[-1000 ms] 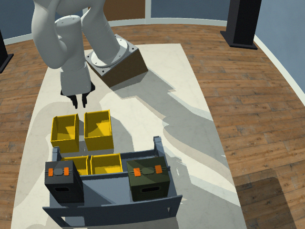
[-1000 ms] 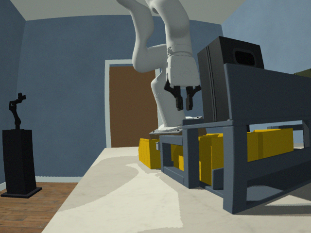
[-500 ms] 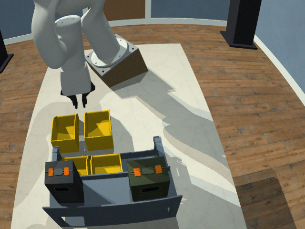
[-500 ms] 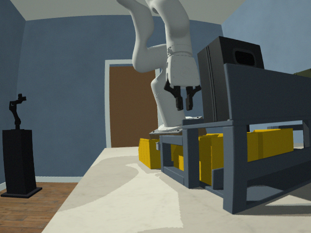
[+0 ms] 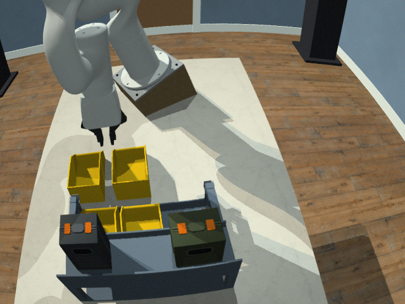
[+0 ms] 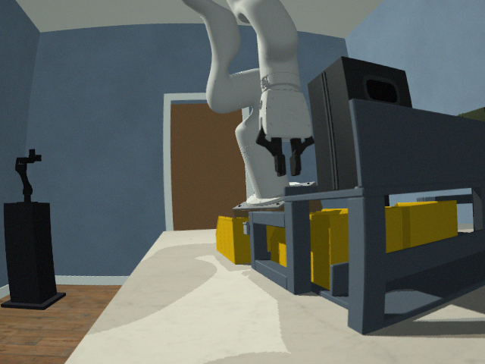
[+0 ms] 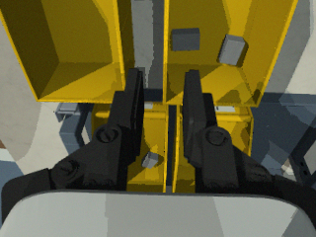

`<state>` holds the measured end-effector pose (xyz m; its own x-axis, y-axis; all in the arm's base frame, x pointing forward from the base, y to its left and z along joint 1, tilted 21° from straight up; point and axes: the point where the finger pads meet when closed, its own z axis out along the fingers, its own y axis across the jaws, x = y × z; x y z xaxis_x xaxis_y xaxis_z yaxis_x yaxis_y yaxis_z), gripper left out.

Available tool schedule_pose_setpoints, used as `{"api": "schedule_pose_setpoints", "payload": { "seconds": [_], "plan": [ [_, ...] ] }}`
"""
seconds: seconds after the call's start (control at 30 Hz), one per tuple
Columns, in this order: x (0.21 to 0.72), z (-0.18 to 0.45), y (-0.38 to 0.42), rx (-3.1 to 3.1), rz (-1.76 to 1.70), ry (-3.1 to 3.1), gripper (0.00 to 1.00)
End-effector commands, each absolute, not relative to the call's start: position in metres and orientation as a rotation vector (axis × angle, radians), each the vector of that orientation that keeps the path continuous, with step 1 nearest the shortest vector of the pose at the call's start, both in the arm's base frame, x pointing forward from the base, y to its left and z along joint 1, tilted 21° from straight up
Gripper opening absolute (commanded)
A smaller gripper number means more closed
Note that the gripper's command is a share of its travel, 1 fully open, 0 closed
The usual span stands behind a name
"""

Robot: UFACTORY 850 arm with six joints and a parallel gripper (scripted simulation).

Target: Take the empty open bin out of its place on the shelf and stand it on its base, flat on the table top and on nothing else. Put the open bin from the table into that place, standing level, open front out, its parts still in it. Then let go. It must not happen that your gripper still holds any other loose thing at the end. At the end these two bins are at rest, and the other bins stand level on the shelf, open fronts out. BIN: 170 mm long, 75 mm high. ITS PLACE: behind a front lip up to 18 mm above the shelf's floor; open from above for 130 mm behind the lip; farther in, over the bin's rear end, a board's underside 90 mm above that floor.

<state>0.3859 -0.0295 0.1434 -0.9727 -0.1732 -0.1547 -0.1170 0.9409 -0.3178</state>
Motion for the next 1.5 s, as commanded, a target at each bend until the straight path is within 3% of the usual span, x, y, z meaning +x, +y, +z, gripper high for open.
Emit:
{"api": "schedule_pose_setpoints", "payload": {
  "seconds": [0.0, 1.47],
  "plan": [
    [0.388, 0.138, -0.031, -0.22, -0.461, 2.913, 0.26],
    [0.399, 0.085, -0.047, -0.22, -0.461, 2.913, 0.26]
  ]
}}
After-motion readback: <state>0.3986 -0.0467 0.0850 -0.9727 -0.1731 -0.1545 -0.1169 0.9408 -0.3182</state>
